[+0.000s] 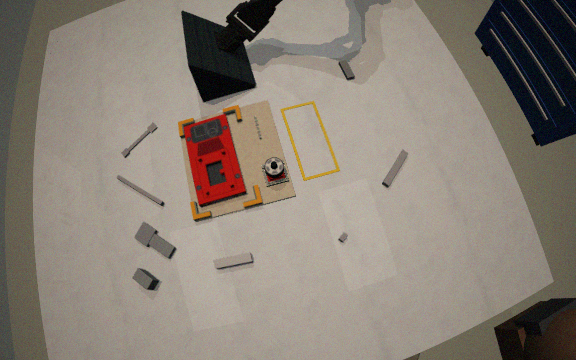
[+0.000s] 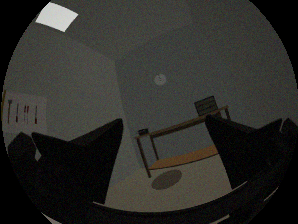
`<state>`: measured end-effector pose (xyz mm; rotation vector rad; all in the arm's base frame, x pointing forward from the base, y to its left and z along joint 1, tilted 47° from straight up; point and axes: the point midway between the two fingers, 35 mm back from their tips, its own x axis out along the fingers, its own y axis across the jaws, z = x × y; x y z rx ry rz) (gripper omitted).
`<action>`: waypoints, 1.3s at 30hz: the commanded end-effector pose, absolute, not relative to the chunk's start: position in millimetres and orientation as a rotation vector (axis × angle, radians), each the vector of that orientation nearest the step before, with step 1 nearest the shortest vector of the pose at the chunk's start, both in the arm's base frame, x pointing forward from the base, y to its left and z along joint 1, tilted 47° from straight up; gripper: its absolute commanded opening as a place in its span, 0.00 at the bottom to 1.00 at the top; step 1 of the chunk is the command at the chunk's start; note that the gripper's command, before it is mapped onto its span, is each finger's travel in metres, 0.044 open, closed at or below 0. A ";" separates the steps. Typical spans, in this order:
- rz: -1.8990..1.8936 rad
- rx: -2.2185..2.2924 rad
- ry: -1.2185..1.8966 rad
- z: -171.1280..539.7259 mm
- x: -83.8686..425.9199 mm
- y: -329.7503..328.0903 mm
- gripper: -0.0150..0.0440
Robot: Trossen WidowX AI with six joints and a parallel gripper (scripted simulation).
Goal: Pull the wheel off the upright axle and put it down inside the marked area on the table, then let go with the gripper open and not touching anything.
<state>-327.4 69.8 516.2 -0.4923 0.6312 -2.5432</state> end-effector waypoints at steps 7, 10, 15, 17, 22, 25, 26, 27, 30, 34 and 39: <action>-2.655 -0.450 0.636 512.8 -323.8 103.0 0.76; -2.739 -0.417 0.638 510.0 -318.8 127.9 0.76; -2.880 -0.361 0.638 504.8 -306.2 169.0 0.76; -2.937 -0.338 0.637 502.6 -299.6 185.0 0.76; -3.079 -0.278 0.630 496.6 -279.5 224.0 0.76; -3.164 -0.240 0.623 492.7 -264.8 246.4 0.76; -3.193 -0.227 0.620 491.4 -259.5 253.6 0.76; -3.221 -0.215 0.617 490.0 -254.1 260.8 0.76; -3.307 -0.175 0.605 485.8 -236.5 281.3 0.76; -3.421 -0.121 0.586 479.8 -210.4 306.8 0.76; -3.564 -0.050 0.553 471.8 -173.9 334.9 0.76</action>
